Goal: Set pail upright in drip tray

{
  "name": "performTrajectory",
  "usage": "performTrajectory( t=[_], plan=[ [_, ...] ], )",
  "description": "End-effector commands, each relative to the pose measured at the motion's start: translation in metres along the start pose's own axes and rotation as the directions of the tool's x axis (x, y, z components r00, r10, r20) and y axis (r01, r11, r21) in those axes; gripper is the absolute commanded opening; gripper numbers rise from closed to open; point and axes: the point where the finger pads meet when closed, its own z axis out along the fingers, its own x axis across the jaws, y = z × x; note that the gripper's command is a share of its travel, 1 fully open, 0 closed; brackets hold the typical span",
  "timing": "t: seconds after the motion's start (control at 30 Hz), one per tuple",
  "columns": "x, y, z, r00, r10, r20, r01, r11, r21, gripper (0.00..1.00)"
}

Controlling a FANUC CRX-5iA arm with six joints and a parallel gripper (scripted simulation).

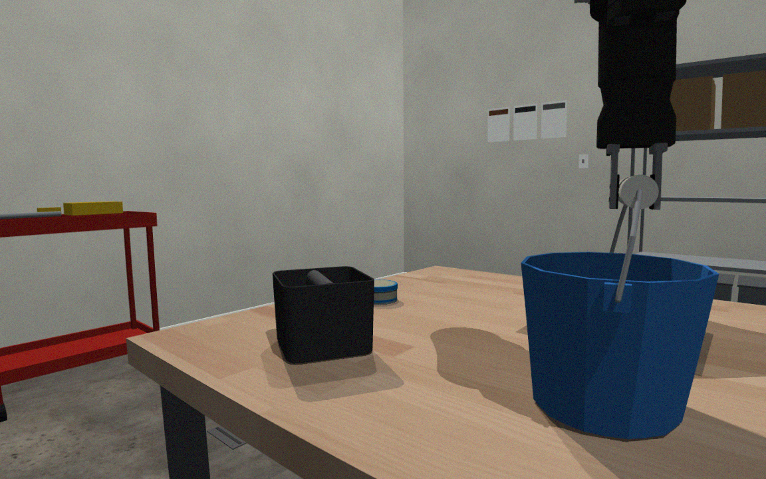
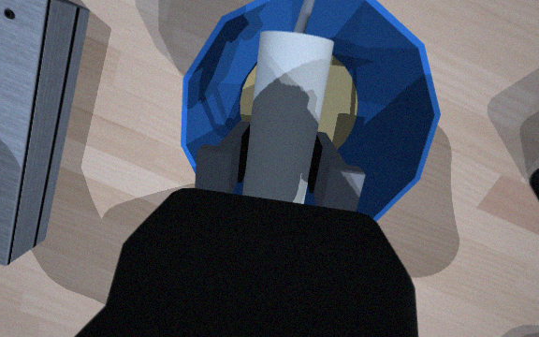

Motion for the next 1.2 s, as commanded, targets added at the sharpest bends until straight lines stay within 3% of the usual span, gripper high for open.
performTrajectory(
  t=[0.0, 1.17],
  plan=[
    [0.001, 0.000, -0.003, 1.000, 0.000, -0.002, 0.000, 1.000, 0.000, 0.00],
    [0.001, 0.000, -0.051, 1.000, 0.000, -0.002, 0.000, 1.000, 0.000, 0.00]
  ],
)
